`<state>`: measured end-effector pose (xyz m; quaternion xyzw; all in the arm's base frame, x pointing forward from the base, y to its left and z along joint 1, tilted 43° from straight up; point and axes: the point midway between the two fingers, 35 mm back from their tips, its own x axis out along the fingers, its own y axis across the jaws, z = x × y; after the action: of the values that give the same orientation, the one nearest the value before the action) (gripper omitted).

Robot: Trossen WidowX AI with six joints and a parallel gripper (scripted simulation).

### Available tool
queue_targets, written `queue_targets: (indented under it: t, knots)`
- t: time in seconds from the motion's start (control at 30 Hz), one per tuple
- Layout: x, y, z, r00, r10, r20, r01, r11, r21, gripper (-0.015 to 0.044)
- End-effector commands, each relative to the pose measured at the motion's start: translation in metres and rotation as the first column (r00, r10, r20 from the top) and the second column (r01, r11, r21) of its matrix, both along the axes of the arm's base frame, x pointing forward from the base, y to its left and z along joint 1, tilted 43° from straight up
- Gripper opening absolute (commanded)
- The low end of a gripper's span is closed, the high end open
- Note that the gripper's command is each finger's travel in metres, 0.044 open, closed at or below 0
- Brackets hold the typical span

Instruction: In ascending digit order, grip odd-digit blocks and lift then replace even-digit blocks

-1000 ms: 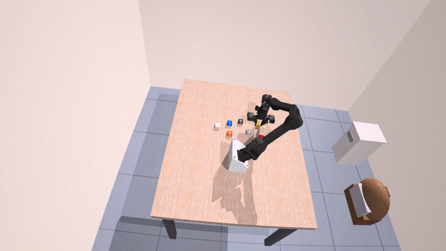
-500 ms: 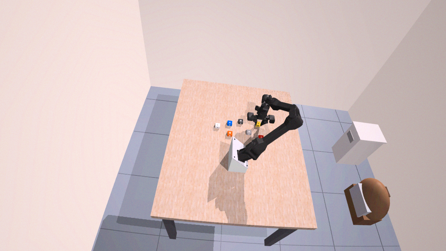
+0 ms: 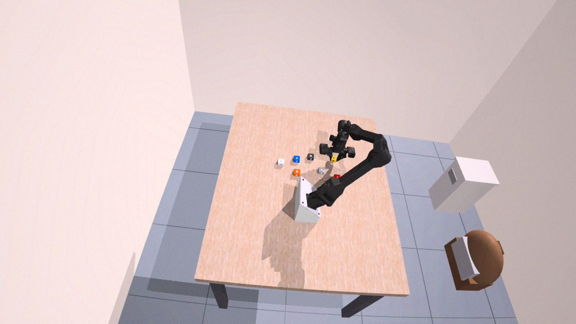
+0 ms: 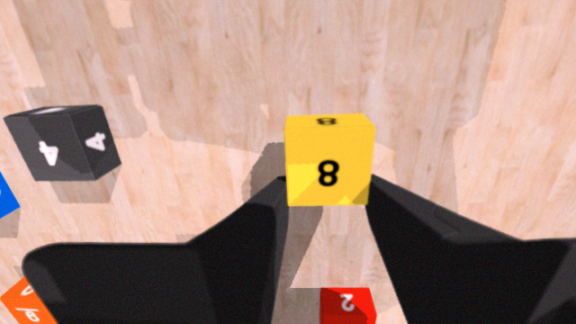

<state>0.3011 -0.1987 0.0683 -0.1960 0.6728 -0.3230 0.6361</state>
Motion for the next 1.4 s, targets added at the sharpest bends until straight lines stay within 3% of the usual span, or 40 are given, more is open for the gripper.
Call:
queue_targets:
  t: [0.0, 0.9, 1.23, 1.37]
  knots:
    - [0.001, 0.001, 0.003, 1.000, -0.002, 0.008, 0.002, 1.000, -0.004, 0.0120]
    - [-0.001, -0.010, -0.008, 1.000, -0.002, 0.008, 0.002, 1.000, -0.005, 0.0120]
    - [-0.001, -0.010, -0.008, 1.000, -0.002, 0.008, 0.002, 1.000, -0.005, 0.0383]
    - [-0.001, -0.010, -0.008, 1.000, -0.002, 0.008, 0.002, 1.000, -0.005, 0.0400]
